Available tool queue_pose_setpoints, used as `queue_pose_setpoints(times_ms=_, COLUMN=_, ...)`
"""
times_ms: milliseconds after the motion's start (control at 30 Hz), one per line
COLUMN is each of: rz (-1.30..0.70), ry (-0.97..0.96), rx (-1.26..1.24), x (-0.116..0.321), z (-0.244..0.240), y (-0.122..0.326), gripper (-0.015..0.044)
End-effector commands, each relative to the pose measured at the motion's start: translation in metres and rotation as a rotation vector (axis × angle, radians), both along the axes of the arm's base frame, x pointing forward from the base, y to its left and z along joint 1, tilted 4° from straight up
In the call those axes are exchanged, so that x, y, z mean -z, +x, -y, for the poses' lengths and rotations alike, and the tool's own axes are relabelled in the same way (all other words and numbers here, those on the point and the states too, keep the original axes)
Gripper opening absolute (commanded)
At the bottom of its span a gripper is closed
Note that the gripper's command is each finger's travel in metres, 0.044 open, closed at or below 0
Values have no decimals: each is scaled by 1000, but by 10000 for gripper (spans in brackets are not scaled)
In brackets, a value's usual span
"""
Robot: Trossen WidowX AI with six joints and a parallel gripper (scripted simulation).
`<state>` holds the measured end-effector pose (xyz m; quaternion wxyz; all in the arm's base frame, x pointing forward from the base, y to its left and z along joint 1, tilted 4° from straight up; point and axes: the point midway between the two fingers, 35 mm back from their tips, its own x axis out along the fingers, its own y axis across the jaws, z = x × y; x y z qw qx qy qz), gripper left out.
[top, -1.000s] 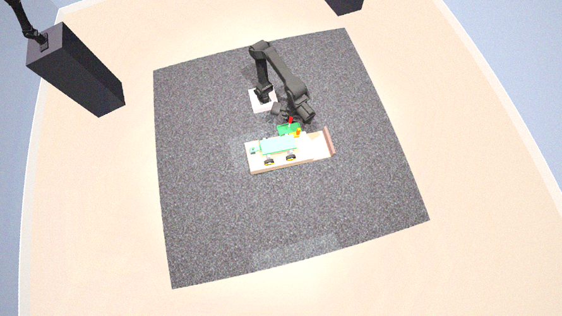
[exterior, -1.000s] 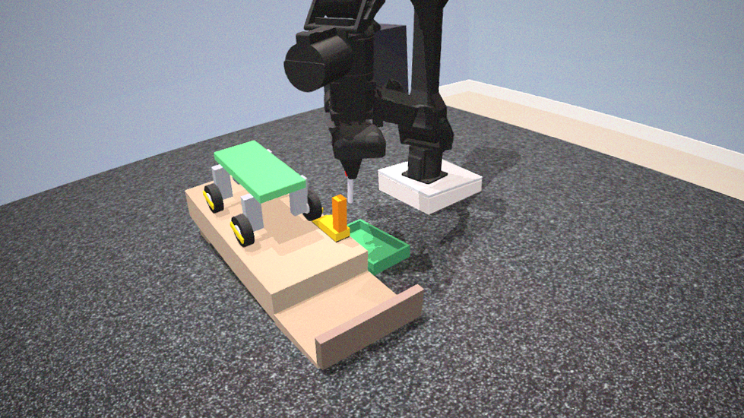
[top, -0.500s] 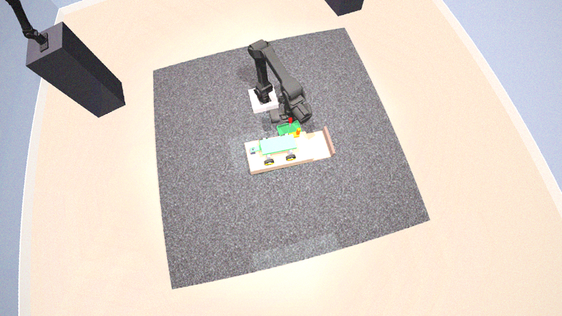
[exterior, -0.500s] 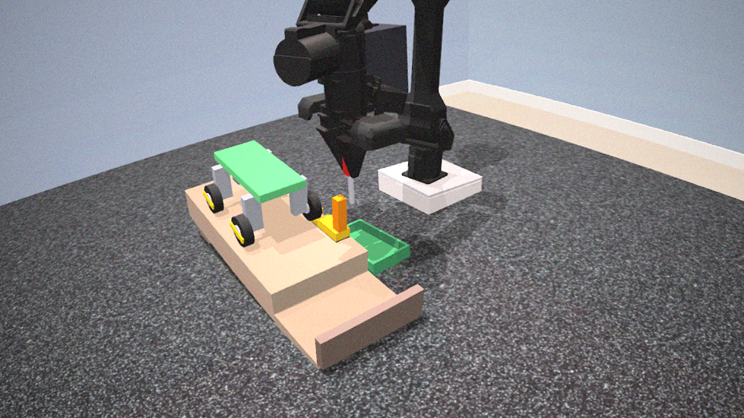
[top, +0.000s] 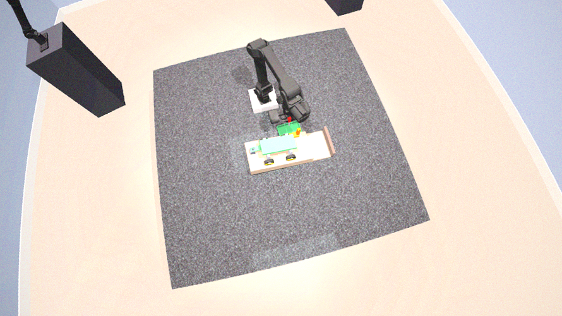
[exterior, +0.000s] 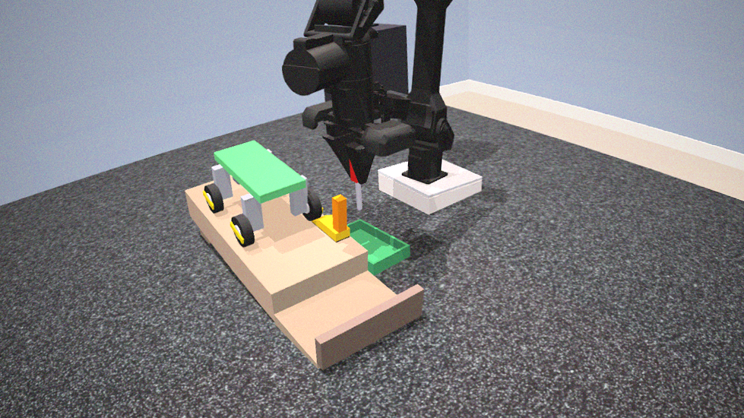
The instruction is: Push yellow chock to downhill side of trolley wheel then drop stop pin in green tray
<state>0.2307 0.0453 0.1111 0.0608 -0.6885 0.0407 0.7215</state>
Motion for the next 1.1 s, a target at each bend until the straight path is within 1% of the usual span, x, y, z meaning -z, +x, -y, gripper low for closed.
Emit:
queue_pose_setpoints(times_ms=0, rz=10, ry=9, rx=-16, x=4, z=-3, y=-5, gripper=0)
queue_pose_setpoints(times_ms=133, rz=11, ry=25, rx=-15, x=6, z=-3, y=-5, gripper=0)
queue_pose_setpoints(times_ms=400, rz=26, ry=165, rx=-8, x=28, z=-11, y=-5, gripper=0)
queue_pose_setpoints(times_ms=800, rz=29, ry=184, rx=-7, x=65, z=-32, y=-5, gripper=0)
queue_pose_setpoints(times_ms=933, rz=29, ry=184, rx=-7, x=67, z=-34, y=-5, gripper=0)
queue_pose_setpoints(times_ms=1067, rz=29, ry=184, rx=-7, x=67, z=-32, y=-5, gripper=105)
